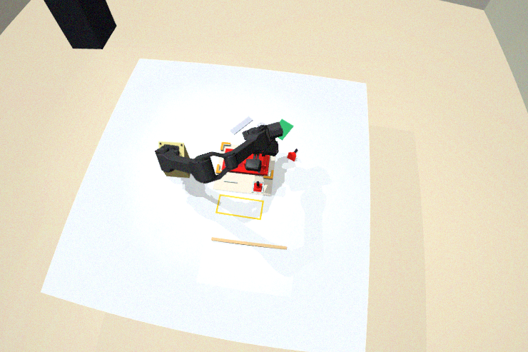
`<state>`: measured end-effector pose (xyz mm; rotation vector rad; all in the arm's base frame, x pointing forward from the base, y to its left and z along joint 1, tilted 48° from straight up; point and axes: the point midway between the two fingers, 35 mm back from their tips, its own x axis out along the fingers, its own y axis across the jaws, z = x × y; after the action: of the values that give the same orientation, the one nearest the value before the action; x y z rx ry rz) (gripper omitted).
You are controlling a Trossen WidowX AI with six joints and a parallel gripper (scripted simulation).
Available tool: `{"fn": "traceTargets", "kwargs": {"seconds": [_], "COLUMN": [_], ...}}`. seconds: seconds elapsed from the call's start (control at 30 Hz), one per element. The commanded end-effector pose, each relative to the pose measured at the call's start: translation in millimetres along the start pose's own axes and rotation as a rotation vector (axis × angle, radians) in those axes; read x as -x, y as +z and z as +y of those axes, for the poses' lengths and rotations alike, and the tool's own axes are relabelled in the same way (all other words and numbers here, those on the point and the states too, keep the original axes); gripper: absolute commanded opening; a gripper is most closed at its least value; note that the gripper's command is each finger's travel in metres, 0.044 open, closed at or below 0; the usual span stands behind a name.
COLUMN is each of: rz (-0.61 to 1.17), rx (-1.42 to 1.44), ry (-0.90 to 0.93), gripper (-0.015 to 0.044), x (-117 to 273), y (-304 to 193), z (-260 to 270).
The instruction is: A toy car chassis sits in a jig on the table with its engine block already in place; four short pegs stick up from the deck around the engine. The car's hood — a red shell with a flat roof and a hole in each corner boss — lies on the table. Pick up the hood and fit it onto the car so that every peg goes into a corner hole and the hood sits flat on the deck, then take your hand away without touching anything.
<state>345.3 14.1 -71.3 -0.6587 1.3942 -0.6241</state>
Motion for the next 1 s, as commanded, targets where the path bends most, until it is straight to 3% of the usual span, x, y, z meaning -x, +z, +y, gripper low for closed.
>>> {"fn": "traceTargets", "kwargs": {"seconds": [0.0,0.97], "rz": [0.003,0.0], "rx": [0.003,0.003], "ry": [-0.005,-0.001], "gripper": [0.0,0.0], "x": [-3.1,4.7], "y": [-0.9,-0.7], "z": [-1.2,-1.2]}}
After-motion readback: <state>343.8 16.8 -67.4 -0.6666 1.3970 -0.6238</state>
